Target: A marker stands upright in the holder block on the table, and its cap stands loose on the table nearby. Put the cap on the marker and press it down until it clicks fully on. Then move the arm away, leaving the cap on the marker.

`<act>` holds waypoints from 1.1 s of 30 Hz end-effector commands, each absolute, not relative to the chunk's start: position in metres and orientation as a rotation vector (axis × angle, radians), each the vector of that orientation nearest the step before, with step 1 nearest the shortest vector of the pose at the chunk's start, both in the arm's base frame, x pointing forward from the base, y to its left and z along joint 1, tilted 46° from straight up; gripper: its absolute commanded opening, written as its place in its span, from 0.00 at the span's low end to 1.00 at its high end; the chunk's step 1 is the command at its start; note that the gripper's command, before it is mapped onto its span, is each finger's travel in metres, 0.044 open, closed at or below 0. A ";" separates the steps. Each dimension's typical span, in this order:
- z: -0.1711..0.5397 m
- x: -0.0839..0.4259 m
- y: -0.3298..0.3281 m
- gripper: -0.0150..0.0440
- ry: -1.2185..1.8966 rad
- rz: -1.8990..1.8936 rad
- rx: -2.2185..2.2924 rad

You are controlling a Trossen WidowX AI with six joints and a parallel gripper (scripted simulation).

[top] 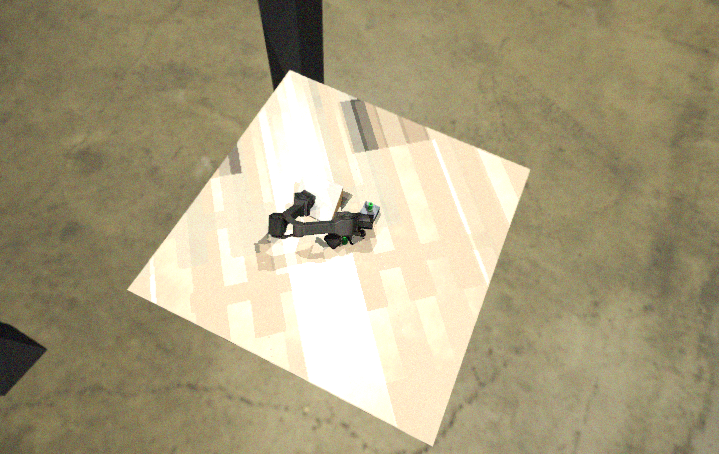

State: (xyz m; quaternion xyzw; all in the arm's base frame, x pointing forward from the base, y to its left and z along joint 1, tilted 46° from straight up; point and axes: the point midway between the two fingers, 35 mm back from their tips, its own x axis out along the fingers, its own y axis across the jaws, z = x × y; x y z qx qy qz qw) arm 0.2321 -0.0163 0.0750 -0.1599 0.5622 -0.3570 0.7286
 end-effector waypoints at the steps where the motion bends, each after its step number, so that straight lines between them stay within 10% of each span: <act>1: 0.070 0.231 -0.022 0.67 1.241 -0.788 -0.360; 14: 0.058 0.231 -0.035 0.67 1.239 -0.791 -0.363; 33: 0.065 0.231 -0.027 0.25 1.241 -0.789 -0.361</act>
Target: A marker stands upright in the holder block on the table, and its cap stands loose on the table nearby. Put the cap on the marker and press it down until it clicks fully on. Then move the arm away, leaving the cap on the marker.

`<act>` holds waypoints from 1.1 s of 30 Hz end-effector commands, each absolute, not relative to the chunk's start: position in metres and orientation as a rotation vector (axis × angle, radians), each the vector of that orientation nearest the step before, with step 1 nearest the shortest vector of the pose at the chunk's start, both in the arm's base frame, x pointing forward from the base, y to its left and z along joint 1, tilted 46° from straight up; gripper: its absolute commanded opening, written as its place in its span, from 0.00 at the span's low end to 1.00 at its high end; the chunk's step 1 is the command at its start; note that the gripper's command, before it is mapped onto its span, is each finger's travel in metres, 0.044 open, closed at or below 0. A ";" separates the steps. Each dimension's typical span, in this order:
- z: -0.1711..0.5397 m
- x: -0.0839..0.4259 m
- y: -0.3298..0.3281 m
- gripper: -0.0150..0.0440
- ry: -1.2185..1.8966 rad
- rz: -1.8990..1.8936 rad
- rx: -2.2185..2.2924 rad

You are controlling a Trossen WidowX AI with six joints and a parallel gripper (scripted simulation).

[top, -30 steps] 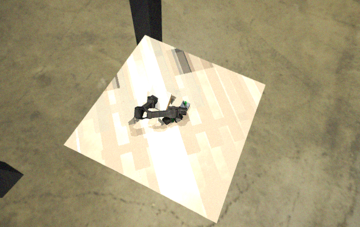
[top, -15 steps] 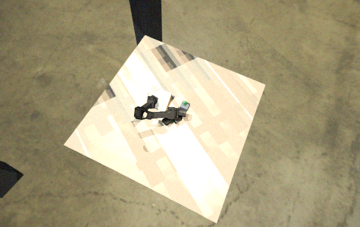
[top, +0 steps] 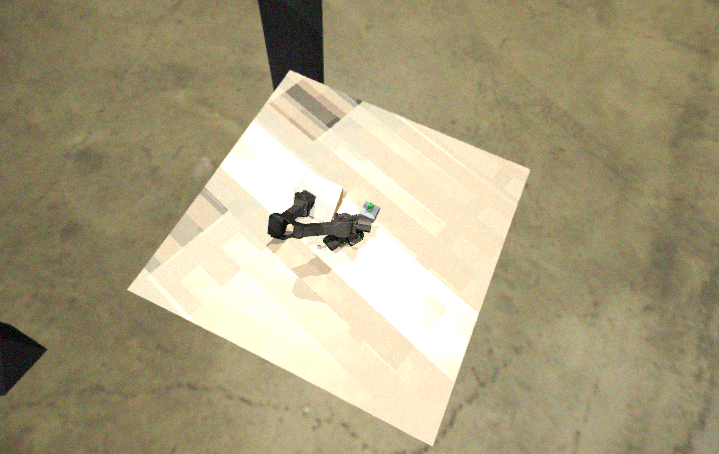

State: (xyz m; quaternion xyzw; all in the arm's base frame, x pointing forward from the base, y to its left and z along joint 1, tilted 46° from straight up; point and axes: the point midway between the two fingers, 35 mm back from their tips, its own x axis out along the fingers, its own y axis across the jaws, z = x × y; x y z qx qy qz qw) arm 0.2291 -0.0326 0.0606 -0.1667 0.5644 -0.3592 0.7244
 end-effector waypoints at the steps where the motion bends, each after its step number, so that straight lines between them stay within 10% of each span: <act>1: 0.067 0.231 -0.025 0.25 1.241 -0.788 -0.360; 33: 0.094 0.236 0.035 0.25 1.246 -0.777 -0.355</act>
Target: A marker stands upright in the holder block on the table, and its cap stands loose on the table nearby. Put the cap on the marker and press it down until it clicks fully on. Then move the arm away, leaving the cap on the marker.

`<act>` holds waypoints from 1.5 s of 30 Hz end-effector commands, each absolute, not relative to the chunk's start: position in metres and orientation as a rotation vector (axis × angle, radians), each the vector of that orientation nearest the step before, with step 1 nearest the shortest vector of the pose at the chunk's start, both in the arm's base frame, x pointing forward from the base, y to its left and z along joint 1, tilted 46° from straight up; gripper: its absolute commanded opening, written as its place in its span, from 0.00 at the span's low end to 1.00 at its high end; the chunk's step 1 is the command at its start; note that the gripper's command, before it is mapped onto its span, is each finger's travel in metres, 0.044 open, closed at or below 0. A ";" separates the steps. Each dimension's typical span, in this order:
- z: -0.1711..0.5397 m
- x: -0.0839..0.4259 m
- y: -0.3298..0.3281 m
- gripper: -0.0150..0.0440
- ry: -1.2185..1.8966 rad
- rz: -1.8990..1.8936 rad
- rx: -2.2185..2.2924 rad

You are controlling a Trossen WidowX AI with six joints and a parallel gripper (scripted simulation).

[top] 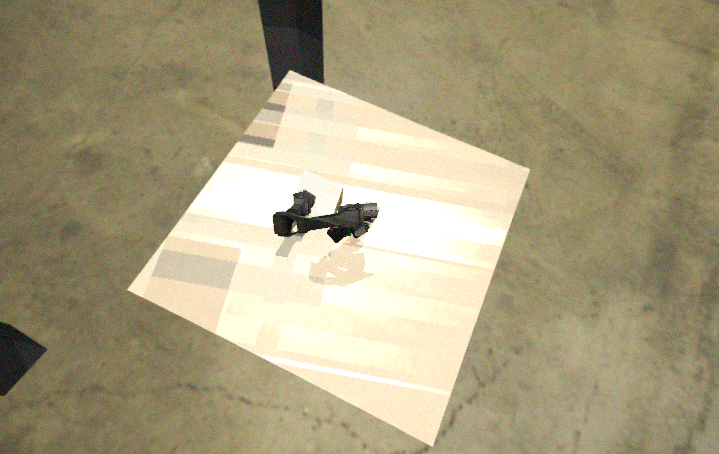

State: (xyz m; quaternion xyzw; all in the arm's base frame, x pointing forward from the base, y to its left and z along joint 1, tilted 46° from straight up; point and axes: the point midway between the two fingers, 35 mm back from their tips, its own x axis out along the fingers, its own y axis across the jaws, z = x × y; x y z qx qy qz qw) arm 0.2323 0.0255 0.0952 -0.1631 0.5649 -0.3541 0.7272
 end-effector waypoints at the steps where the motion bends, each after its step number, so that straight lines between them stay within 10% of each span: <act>1: 0.093 0.237 0.038 0.25 1.247 -0.776 -0.354; 45: 0.035 0.247 0.166 0.25 1.249 -0.770 -0.352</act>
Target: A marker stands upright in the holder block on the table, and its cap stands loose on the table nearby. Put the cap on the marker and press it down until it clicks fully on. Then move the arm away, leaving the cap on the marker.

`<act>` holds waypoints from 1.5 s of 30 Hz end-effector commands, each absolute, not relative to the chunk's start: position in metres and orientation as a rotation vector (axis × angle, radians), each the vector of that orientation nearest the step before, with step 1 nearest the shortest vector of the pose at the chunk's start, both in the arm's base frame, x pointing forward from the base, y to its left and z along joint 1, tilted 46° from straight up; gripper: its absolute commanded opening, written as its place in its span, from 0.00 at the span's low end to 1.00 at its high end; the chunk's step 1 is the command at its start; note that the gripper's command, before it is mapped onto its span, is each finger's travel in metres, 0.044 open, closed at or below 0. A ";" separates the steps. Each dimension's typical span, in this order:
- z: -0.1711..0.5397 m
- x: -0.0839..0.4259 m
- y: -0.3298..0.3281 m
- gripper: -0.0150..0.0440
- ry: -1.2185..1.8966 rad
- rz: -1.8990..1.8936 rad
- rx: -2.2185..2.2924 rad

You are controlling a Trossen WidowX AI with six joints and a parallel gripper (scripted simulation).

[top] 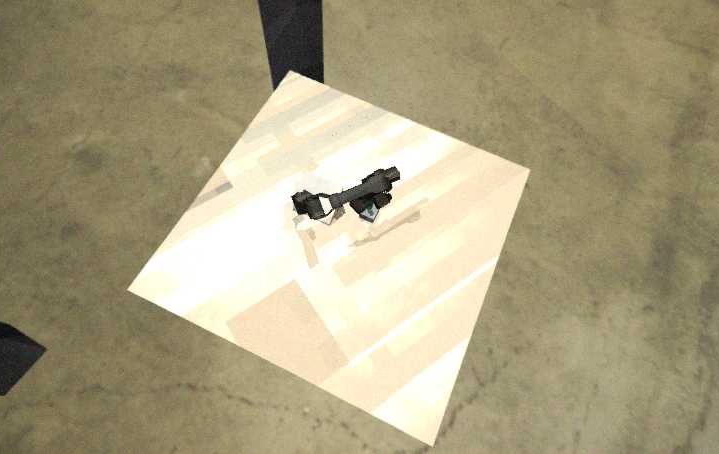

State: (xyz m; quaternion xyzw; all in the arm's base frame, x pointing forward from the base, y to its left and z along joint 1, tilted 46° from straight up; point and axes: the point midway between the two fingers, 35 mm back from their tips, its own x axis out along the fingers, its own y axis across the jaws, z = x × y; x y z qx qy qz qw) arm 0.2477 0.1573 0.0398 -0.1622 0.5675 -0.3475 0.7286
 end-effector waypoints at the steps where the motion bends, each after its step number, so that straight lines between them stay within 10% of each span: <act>1: 0.034 0.246 0.169 0.25 1.248 -0.772 -0.352; 45: -0.010 0.250 0.144 0.25 1.243 -0.781 -0.350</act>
